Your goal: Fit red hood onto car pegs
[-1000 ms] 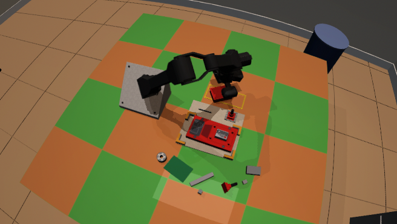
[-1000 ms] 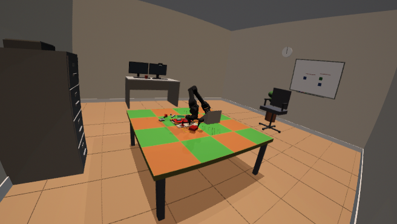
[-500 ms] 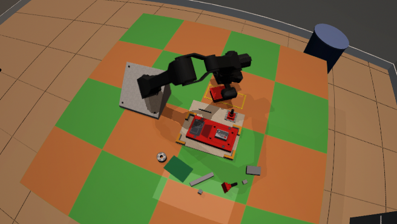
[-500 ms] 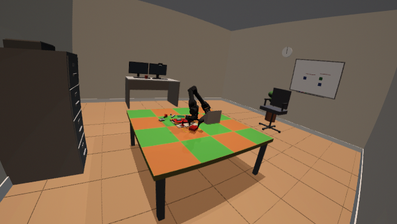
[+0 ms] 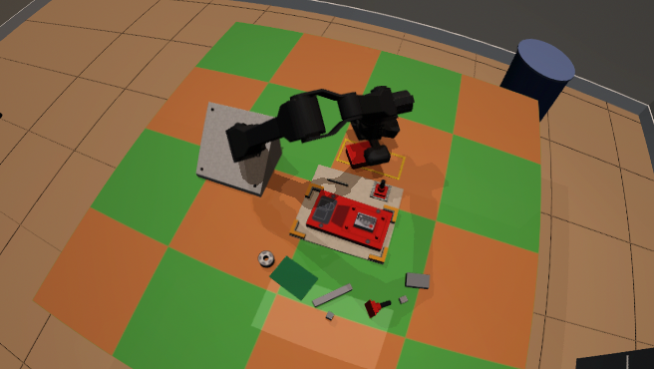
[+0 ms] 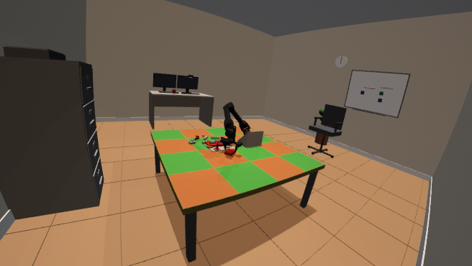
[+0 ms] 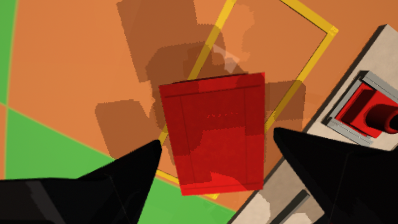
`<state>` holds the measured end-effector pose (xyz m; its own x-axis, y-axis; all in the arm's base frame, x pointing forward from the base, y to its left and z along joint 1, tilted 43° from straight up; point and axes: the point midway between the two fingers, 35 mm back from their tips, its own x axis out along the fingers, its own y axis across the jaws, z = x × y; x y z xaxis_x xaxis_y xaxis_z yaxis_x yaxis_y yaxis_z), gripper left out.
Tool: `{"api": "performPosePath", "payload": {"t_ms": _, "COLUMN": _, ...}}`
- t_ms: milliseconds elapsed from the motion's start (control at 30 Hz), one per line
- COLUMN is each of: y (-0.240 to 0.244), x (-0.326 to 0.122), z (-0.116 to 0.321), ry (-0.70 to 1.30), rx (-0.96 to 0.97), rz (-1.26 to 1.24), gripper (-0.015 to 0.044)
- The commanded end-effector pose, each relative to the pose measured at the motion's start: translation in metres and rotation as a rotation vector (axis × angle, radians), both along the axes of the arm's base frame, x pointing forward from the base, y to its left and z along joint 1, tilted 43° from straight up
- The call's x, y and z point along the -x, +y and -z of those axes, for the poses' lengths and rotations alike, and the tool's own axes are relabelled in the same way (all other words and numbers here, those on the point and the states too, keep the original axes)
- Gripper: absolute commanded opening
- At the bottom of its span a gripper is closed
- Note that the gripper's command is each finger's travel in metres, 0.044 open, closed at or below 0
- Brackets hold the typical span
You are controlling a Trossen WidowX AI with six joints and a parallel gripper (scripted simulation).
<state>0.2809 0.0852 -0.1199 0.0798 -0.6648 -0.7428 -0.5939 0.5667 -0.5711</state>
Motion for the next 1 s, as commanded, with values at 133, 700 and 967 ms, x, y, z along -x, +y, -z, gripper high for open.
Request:
{"api": "performPosePath", "payload": {"t_ms": 133, "y": -0.0047, "x": 0.0006, "z": 0.0036, "ry": 0.003, "rx": 0.005, "rz": -0.002, "gripper": 0.0440}}
{"api": "performPosePath", "payload": {"t_ms": 700, "y": -0.0070, "x": -0.0007, "z": 0.0075, "ry": 0.000, "rx": 0.001, "rz": 0.000, "gripper": 0.0414}}
{"api": "performPosePath", "payload": {"t_ms": 967, "y": -0.0070, "x": -0.0007, "z": 0.0075, "ry": 0.000, "rx": 0.001, "rz": 0.000, "gripper": 0.0302}}
